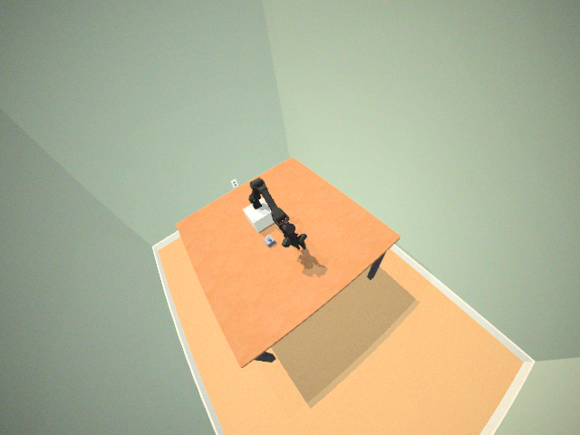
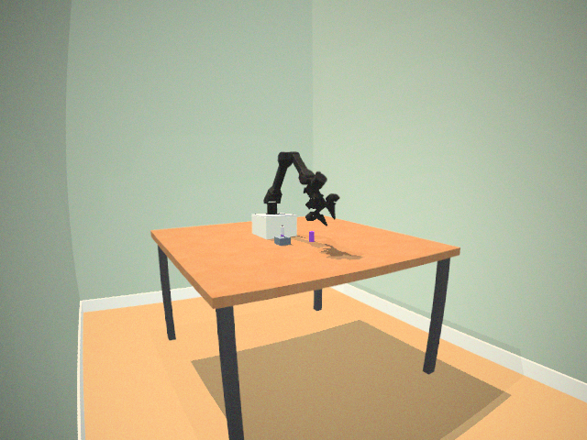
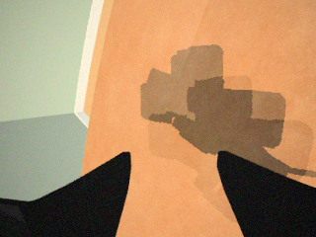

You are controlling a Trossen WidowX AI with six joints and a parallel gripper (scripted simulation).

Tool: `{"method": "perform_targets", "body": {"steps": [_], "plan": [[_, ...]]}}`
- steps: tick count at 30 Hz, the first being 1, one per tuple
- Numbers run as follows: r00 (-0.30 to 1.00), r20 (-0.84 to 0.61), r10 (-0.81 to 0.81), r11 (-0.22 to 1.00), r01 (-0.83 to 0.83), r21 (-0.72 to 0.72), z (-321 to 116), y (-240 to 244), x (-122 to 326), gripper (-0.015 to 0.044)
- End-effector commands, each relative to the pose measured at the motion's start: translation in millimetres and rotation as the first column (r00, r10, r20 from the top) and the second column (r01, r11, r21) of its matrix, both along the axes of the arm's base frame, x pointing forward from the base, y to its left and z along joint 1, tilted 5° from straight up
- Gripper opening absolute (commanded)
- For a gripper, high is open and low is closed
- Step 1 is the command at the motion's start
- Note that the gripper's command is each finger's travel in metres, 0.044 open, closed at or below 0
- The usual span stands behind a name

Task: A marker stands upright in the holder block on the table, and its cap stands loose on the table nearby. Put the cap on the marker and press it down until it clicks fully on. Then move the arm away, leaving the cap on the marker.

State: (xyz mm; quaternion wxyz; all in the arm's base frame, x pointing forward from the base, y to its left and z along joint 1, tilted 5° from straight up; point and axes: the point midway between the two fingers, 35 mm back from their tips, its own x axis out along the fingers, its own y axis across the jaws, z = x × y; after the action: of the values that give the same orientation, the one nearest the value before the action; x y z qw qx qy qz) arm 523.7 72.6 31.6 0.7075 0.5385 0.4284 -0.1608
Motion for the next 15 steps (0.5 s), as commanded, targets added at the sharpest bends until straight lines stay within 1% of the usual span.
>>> {"method": "perform_targets", "body": {"steps": [1,5,10,12,15], "plan": [[0.976,-0.161,0.149,0.979,-0.169,-0.117,-7,18,-58,0.0245],[0.884,-0.354,0.305,0.904,-0.386,-0.186,-11,32,-126,0.0245],[0.683,-0.574,0.452,0.742,-0.645,-0.182,-6,37,-209,0.0245],[0.649,-0.601,0.467,0.716,-0.676,-0.174,-5,37,-221,0.0245],[0.648,-0.602,0.467,0.716,-0.676,-0.174,-5,37,-224,0.0245]]}}
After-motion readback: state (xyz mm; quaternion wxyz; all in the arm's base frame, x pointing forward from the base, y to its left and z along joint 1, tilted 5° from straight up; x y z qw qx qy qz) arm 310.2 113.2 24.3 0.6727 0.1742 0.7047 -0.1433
